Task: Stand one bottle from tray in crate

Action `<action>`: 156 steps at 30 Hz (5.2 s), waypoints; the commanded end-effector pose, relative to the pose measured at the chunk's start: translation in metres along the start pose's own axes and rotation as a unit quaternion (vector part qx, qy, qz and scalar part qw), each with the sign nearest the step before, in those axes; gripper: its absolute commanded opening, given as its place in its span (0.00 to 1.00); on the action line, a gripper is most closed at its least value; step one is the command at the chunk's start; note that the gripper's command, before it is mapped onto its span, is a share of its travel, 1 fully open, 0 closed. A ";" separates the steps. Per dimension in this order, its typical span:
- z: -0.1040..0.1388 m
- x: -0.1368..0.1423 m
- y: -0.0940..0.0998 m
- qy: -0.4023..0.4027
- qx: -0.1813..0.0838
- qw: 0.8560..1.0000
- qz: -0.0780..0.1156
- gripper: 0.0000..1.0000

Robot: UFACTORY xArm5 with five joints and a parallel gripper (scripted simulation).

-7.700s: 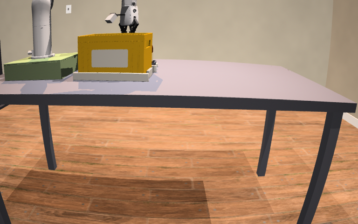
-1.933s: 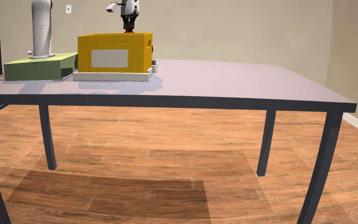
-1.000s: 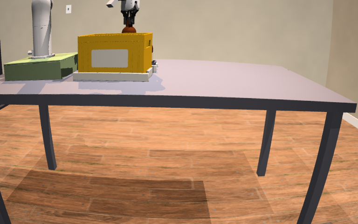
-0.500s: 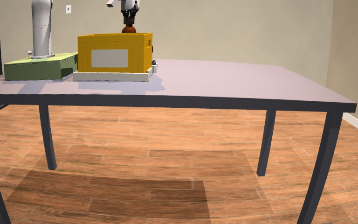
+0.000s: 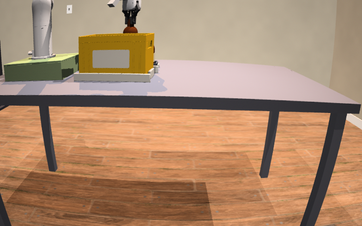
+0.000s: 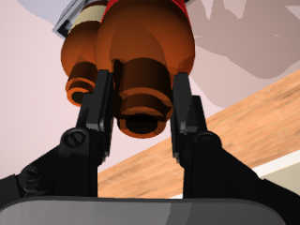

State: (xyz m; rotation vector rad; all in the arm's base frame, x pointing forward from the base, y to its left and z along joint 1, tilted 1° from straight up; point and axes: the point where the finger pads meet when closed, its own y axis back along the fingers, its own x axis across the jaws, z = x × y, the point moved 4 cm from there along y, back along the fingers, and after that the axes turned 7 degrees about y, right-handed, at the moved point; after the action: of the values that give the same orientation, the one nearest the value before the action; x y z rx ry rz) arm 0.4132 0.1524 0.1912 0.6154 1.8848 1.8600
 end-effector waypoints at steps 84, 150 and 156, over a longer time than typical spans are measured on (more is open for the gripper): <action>0.000 -0.001 0.045 0.000 -0.002 1.000 -0.001 0.00; 0.000 -0.001 0.081 0.000 -0.002 1.000 -0.001 0.00; -0.001 -0.001 0.084 0.000 -0.002 1.000 -0.001 0.00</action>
State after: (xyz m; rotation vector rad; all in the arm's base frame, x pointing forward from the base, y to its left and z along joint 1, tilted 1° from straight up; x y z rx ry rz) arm 0.4148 0.1516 0.2714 0.6157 1.8850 1.8599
